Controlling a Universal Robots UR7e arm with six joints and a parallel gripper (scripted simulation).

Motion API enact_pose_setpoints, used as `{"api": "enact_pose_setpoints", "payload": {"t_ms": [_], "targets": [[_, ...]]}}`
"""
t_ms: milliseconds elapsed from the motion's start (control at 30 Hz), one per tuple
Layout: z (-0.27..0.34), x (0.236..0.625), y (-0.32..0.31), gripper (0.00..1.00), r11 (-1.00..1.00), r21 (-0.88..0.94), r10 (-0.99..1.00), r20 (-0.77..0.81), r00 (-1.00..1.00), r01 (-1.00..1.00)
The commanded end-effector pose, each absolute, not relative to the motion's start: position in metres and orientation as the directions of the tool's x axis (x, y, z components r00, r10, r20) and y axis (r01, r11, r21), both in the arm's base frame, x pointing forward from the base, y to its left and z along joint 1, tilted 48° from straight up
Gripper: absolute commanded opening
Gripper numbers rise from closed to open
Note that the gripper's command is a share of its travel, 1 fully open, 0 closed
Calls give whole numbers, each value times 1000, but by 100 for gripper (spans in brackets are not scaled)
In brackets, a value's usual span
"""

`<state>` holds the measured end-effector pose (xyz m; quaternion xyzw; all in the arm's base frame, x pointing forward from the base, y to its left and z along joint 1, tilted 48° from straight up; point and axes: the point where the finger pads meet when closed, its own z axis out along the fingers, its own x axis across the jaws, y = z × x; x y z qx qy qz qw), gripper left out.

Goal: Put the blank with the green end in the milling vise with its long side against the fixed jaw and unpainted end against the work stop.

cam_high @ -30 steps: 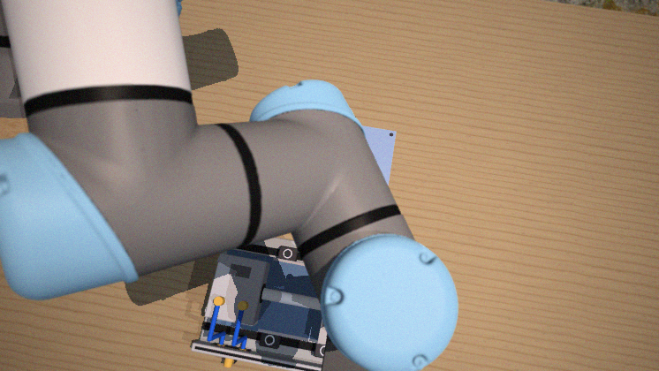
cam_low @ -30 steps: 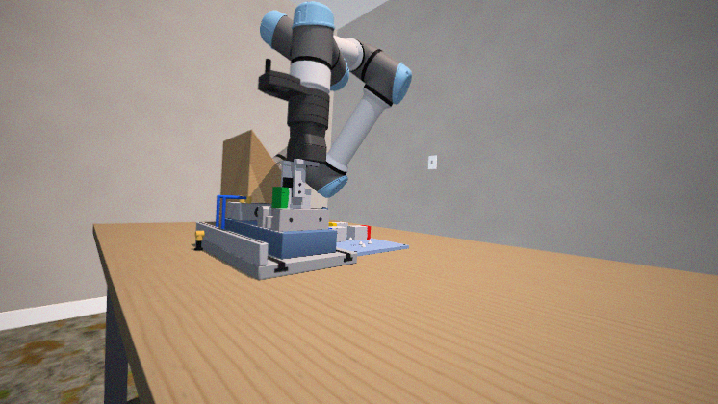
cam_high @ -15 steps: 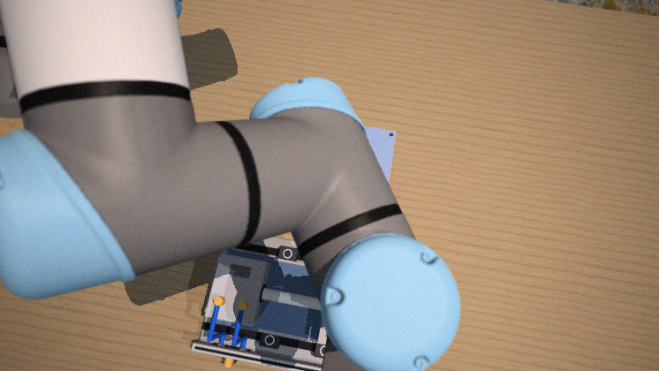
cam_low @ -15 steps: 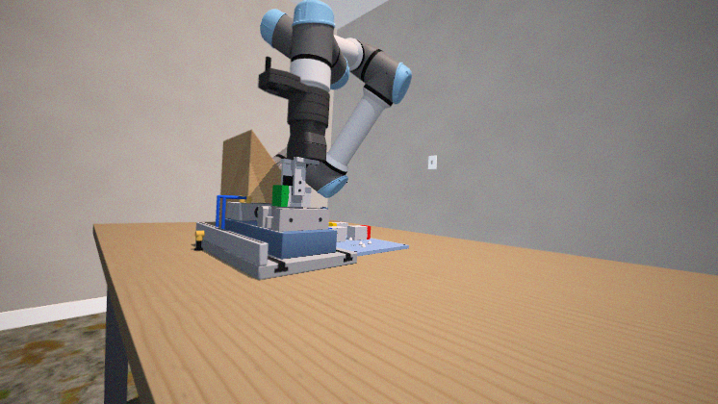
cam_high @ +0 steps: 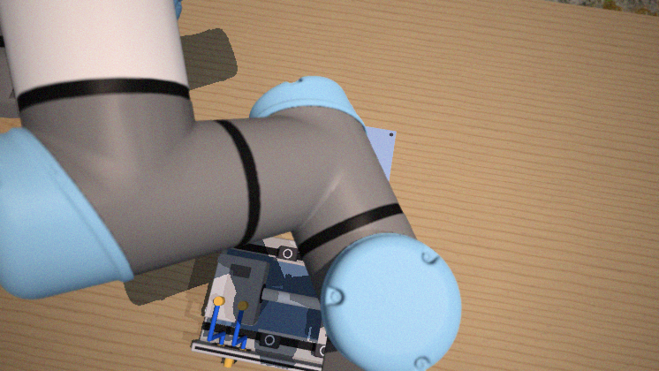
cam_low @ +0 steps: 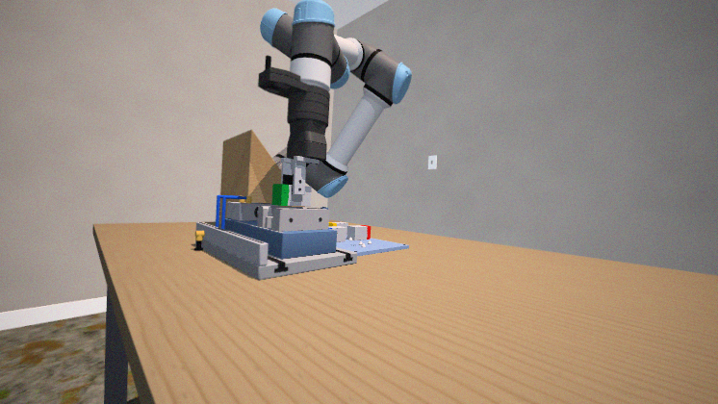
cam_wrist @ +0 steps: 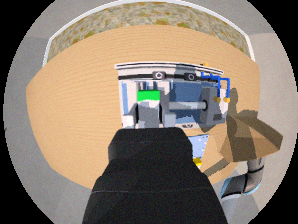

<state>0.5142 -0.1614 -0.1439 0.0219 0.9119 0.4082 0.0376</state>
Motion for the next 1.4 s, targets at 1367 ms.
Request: {"api": "enact_pose_setpoints", "payload": {"t_ms": [1367], "targets": [[-146,515,-159,0,667,745,71,-52,-996,9]]}}
